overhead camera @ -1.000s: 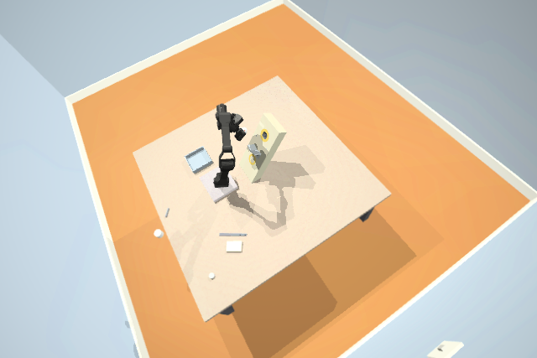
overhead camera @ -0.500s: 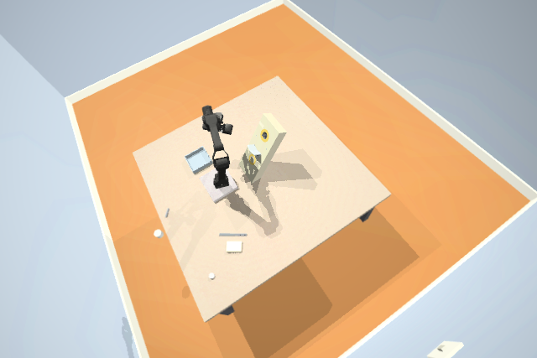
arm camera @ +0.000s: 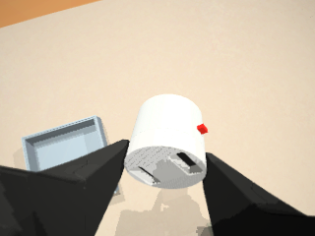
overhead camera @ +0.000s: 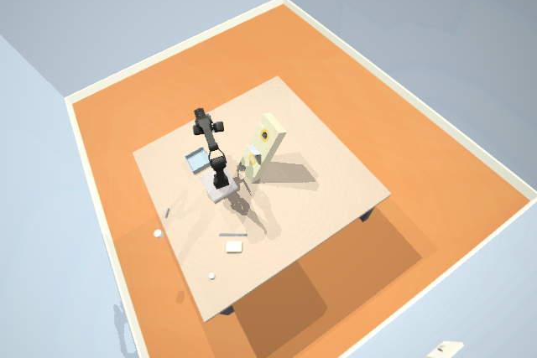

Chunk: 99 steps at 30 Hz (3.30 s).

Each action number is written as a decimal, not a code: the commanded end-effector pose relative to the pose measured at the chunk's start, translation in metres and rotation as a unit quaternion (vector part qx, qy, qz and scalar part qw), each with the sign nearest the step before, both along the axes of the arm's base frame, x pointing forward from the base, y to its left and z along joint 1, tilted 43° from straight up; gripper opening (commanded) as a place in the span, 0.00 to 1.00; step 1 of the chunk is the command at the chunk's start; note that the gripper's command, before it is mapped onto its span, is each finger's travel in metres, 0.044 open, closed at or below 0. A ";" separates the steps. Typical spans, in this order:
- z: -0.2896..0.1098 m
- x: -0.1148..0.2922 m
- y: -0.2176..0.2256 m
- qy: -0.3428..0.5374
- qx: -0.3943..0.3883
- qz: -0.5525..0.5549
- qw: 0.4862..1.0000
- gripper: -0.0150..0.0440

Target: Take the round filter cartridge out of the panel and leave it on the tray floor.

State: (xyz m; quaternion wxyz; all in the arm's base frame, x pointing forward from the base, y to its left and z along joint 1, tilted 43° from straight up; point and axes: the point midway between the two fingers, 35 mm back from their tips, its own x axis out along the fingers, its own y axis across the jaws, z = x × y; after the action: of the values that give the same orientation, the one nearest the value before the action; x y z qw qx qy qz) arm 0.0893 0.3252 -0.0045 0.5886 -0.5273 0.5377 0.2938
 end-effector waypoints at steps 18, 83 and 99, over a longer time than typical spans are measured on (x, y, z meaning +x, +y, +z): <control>-0.087 -0.109 -0.042 0.136 -0.005 0.154 0.979 0.25; -0.131 -0.154 -0.098 0.205 -0.022 0.231 0.951 1.00; -0.131 -0.154 -0.098 0.205 -0.022 0.231 0.951 1.00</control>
State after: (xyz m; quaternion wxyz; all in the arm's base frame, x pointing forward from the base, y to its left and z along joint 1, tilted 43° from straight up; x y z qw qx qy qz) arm -0.0640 0.2265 -0.1354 0.3690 -0.5789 0.5176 0.5107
